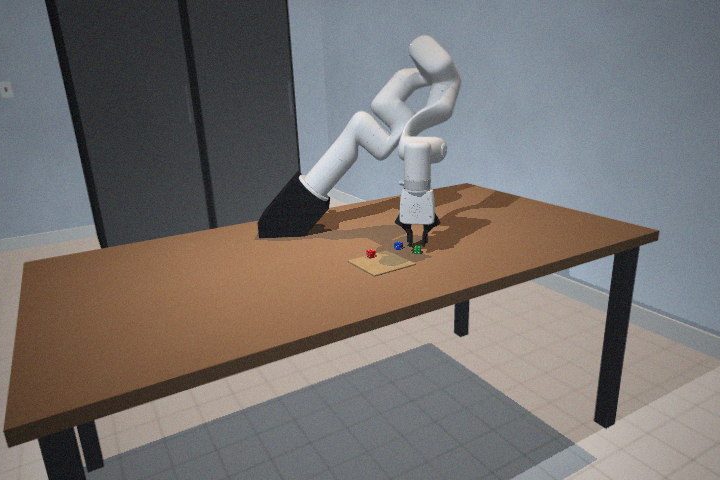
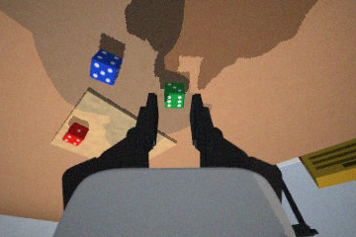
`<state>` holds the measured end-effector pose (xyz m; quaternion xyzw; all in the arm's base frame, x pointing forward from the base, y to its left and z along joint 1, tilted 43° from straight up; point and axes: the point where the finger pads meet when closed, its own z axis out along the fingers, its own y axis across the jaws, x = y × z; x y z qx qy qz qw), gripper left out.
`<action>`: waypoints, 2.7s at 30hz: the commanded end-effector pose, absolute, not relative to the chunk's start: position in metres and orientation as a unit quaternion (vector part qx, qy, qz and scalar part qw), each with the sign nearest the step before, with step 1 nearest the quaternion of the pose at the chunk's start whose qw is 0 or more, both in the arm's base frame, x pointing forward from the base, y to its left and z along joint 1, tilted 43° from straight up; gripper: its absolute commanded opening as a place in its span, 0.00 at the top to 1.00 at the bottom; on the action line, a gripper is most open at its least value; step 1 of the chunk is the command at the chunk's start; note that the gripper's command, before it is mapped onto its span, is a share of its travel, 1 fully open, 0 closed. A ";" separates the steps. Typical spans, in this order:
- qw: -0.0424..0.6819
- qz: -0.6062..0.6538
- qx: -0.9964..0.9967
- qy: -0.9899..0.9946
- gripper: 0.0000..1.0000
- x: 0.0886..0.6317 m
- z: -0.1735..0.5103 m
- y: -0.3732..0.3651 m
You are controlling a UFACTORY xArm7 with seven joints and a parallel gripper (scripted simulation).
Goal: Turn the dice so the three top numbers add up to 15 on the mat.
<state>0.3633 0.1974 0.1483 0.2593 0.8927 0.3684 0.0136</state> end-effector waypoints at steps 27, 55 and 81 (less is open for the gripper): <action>0.015 0.369 0.260 0.892 0.64 0.369 0.132 0.212; 0.015 0.369 0.260 0.892 0.64 0.369 0.132 0.212; 0.015 0.369 0.260 0.892 0.85 0.369 0.132 0.212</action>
